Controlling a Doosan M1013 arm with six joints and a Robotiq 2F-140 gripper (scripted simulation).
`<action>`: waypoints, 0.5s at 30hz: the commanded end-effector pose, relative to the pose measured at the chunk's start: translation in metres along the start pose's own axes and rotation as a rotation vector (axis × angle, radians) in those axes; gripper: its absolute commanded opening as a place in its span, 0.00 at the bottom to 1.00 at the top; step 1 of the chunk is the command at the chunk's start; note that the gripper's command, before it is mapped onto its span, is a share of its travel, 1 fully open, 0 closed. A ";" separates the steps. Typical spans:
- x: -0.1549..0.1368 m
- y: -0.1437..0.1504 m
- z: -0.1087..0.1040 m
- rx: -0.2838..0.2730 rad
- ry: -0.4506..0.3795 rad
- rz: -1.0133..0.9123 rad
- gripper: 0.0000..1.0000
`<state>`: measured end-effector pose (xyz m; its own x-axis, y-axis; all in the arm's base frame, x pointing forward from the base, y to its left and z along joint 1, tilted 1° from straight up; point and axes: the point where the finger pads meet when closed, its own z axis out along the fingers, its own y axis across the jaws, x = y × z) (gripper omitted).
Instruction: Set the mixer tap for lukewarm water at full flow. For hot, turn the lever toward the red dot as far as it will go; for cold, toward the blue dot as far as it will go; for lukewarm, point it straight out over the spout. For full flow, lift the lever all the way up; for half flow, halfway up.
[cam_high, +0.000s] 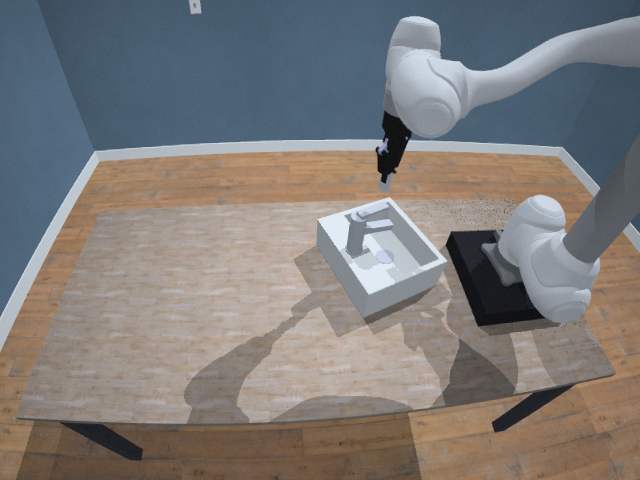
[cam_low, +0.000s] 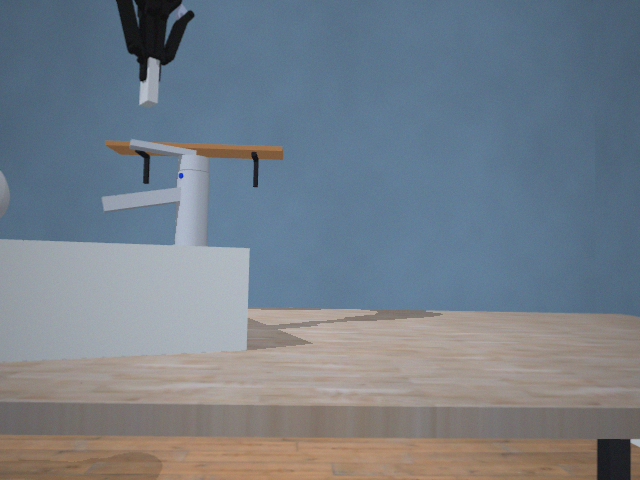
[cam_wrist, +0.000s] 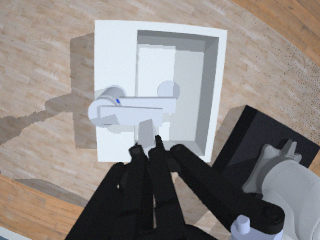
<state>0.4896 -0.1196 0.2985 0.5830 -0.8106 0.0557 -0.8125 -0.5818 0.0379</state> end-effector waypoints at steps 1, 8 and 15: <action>0.000 0.000 -0.003 0.016 -0.009 -0.279 0.00; 0.000 0.000 -0.006 0.019 -0.003 -0.696 0.00; 0.000 0.000 -0.006 0.037 -0.011 -1.070 0.00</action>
<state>0.4896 -0.1195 0.3046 0.9955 -0.0941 0.0131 -0.0948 -0.9931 0.0687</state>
